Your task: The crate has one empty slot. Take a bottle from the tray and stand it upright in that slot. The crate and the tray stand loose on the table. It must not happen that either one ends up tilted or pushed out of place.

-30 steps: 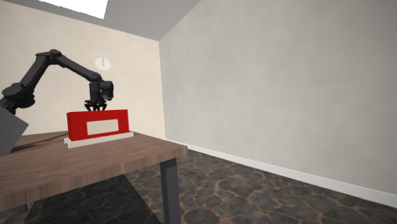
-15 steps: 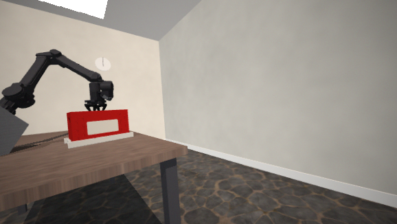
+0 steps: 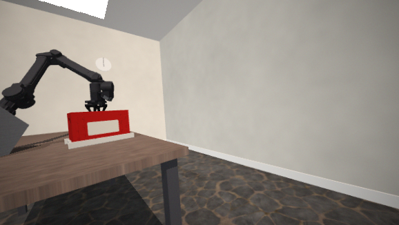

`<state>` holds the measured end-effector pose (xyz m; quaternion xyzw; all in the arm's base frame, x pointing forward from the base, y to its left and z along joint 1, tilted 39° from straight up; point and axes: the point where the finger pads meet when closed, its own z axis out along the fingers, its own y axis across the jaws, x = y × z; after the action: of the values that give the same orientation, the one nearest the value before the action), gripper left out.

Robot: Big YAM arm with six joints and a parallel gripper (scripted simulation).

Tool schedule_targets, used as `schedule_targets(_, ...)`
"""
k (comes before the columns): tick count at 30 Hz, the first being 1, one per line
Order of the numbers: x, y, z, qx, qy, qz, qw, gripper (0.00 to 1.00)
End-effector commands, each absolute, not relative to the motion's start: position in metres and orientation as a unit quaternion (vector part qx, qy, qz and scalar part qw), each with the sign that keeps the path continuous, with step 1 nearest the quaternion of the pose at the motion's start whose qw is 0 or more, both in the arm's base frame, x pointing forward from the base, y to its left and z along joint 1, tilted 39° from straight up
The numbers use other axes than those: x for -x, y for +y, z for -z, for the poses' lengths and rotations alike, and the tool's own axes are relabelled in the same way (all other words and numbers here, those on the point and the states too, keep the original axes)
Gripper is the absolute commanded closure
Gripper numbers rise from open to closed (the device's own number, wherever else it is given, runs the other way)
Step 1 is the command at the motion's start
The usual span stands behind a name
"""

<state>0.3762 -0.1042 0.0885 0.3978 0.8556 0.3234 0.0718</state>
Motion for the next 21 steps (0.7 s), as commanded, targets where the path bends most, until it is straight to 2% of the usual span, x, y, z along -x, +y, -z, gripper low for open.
schedule_targets(1, -0.386, -0.122, -0.112, -0.394, 0.856, -0.319, 0.102, 0.39)
schedule_targets(21, -0.37, -0.141, -0.143, -0.393, 0.857, -0.318, 0.103, 0.39)
